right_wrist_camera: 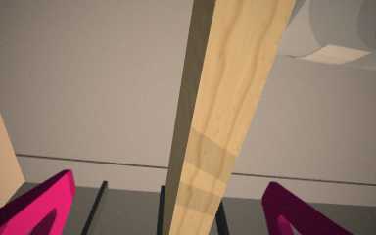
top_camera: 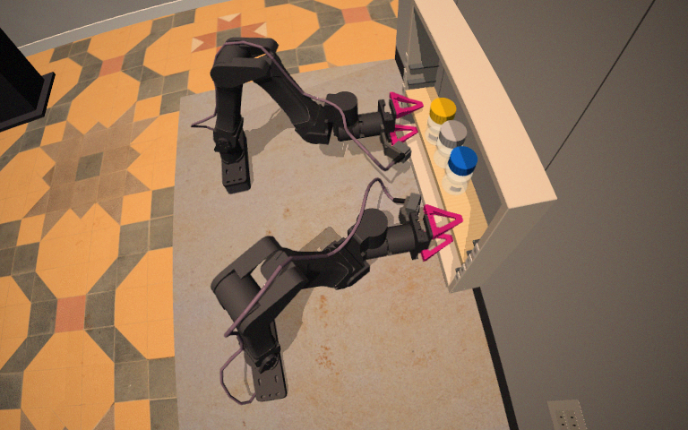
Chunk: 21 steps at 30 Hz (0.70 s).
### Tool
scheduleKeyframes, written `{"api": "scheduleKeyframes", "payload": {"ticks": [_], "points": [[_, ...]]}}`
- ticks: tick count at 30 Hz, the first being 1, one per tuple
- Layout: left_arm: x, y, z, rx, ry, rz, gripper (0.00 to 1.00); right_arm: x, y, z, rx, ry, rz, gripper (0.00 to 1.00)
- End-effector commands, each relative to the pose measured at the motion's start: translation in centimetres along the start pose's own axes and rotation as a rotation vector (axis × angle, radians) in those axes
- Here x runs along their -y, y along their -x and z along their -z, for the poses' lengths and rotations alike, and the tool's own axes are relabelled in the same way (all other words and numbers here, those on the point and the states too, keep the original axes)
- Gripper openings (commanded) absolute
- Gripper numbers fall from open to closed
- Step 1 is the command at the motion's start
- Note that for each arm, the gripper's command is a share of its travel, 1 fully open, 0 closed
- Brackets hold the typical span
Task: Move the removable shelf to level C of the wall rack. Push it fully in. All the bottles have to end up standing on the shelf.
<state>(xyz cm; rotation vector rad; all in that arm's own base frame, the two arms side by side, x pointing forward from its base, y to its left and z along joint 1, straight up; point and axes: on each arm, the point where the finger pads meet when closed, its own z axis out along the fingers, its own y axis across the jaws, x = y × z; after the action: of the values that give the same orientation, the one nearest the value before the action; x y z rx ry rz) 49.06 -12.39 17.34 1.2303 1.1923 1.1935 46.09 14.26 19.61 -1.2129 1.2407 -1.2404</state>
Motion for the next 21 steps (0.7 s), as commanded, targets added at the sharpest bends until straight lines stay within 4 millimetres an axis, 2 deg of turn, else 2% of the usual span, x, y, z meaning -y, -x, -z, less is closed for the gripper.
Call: {"api": "scheduleKeyframes", "payload": {"ticks": [1,20,21], "points": [[-0.5,-0.2,-1.0,-0.001,0.006,0.007,1.0,0.8,0.0,-1.2,0.001,-0.014,-0.015,1.0],[-0.5,-0.2,-2.9,-0.001,0.006,0.007,1.0,0.9,0.0,-3.1,0.001,-0.014,-0.015,1.0],[-0.5,-0.2,-2.9,-0.001,0.006,0.007,0.98,0.9,0.0,-3.1,0.001,-0.014,-0.015,0.98]]}}
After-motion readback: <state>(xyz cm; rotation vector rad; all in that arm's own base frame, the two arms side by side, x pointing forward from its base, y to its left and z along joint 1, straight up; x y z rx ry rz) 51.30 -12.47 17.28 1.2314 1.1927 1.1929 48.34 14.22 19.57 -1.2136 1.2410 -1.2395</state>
